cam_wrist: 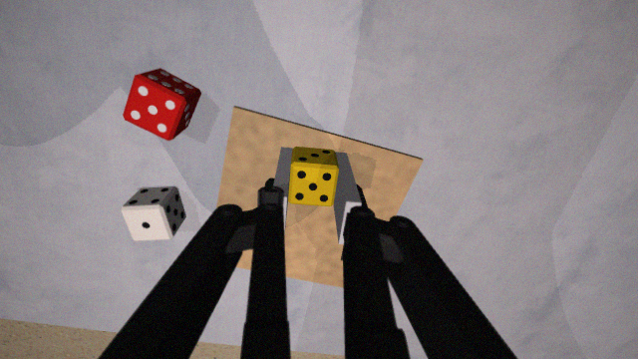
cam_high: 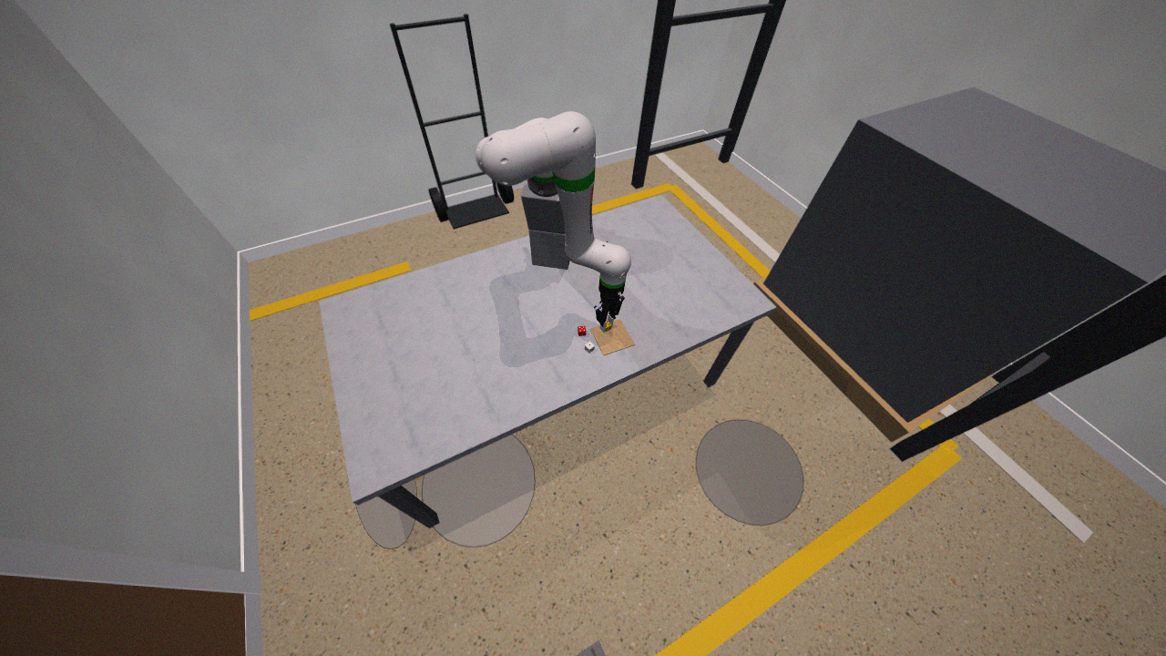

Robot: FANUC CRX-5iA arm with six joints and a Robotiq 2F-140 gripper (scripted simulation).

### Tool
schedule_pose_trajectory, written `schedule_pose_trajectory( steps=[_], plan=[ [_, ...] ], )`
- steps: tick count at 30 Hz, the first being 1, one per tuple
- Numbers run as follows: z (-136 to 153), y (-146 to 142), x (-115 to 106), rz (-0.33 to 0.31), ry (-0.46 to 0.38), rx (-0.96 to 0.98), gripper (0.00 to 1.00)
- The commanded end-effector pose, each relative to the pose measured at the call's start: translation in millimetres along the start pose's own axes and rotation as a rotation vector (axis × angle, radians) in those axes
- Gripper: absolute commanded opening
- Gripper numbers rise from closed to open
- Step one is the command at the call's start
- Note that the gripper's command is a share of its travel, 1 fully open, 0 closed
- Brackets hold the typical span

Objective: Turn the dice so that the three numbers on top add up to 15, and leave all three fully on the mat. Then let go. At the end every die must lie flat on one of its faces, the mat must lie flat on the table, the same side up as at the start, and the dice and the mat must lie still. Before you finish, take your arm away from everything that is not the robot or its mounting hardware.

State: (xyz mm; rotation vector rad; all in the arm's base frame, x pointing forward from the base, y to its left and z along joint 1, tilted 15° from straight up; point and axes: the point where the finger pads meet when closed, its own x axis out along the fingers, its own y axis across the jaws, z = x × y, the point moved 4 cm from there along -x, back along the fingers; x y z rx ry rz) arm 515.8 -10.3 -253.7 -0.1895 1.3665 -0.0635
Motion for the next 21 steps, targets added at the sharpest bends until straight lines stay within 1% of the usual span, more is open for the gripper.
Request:
schedule_pose_trajectory(
  steps=[1,21],
  plan=[
    [0.1,0.1,-0.1,0.0,0.0,0.0,0.16],
    [0.1,0.1,3.0,0.0,0.0,0.0,0.16]
  ],
)
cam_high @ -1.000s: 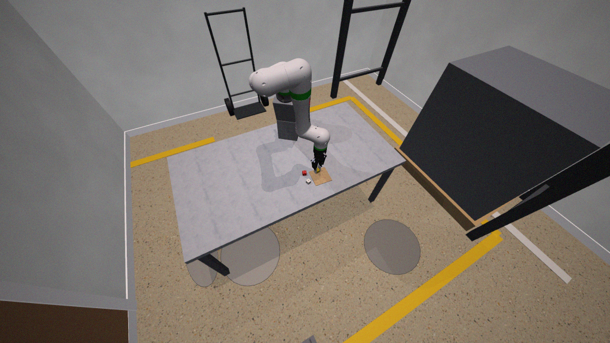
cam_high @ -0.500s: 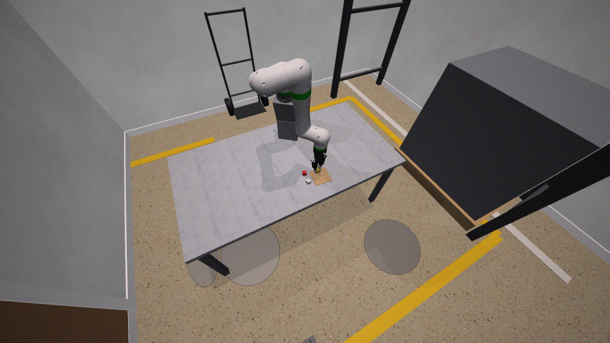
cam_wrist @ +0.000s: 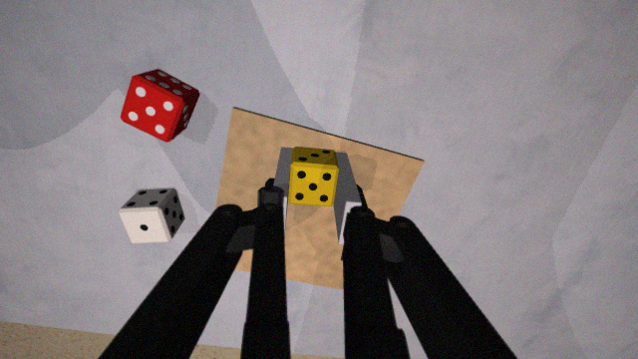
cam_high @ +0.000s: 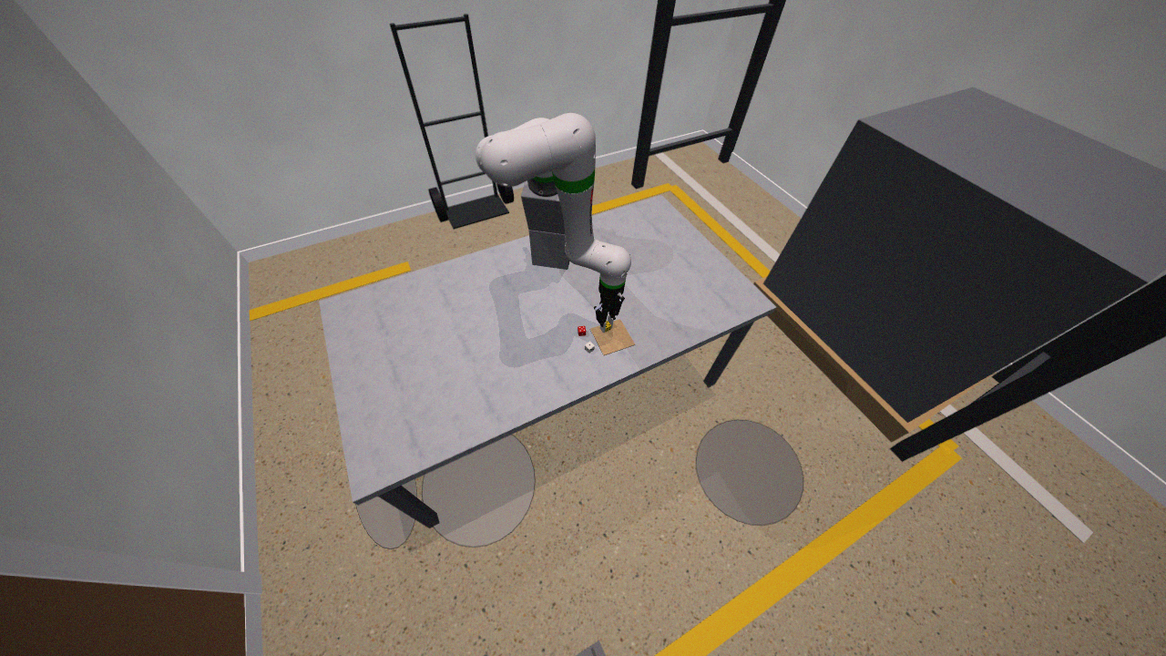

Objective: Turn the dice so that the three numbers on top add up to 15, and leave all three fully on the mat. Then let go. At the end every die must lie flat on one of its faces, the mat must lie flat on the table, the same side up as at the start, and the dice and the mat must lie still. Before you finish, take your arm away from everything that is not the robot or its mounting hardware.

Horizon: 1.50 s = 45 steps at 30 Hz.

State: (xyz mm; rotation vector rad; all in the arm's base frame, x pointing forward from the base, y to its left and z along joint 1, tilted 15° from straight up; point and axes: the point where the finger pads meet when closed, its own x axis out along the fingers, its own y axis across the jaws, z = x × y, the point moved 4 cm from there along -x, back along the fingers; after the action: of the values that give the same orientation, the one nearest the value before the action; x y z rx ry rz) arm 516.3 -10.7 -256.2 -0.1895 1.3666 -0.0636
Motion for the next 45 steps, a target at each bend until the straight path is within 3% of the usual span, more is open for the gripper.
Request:
schedule_pose_trajectory(
  steps=[1,45],
  plan=[
    [0.1,0.1,0.5,0.0,0.0,0.0,0.16],
    [0.1,0.1,1.1,0.0,0.0,0.0,0.18]
  ],
)
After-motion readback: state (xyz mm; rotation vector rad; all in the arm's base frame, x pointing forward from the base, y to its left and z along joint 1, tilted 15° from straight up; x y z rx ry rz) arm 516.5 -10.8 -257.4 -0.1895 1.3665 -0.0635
